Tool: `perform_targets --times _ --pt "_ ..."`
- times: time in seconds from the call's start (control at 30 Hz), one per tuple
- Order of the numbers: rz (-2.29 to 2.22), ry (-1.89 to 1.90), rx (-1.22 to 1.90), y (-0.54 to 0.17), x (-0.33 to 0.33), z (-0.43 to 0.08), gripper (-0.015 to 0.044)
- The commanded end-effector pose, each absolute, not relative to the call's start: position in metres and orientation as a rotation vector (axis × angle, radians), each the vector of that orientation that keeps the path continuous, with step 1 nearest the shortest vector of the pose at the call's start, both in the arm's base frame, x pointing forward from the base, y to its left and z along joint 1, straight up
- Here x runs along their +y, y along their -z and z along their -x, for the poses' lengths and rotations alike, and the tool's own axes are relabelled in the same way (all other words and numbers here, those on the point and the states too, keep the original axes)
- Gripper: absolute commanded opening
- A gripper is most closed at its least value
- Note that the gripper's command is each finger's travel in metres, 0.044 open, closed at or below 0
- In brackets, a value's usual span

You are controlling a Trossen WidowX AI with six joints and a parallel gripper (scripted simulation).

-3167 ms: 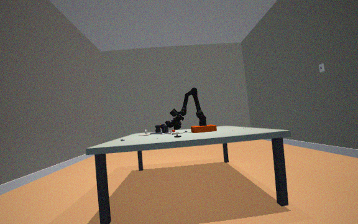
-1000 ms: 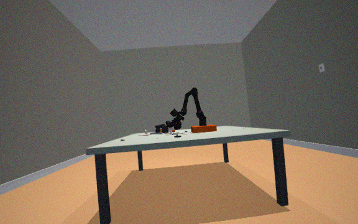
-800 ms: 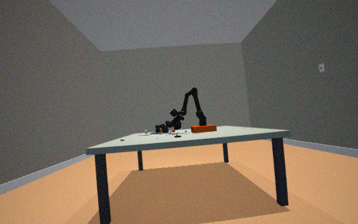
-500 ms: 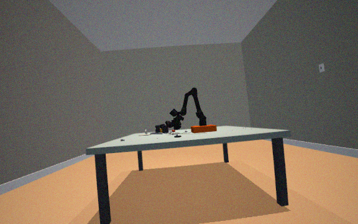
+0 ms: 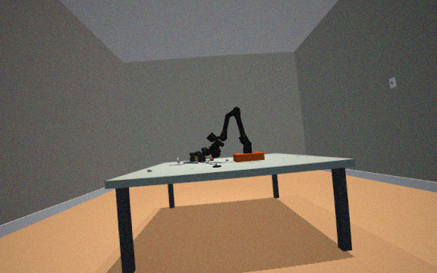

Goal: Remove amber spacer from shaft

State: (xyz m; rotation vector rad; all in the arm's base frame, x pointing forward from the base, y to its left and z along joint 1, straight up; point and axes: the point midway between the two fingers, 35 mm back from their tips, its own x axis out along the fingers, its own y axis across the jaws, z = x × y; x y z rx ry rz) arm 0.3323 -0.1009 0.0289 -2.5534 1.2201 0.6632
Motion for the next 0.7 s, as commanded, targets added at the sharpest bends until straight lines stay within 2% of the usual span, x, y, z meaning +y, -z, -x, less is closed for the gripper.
perform_targets --times 0.0,0.67 --pt "2.554 -0.658 1.223 -0.0302 -0.1030 -0.3347 0.0000" --pt "2.554 -0.657 1.223 -0.0303 -0.1094 -0.3397 0.0000"
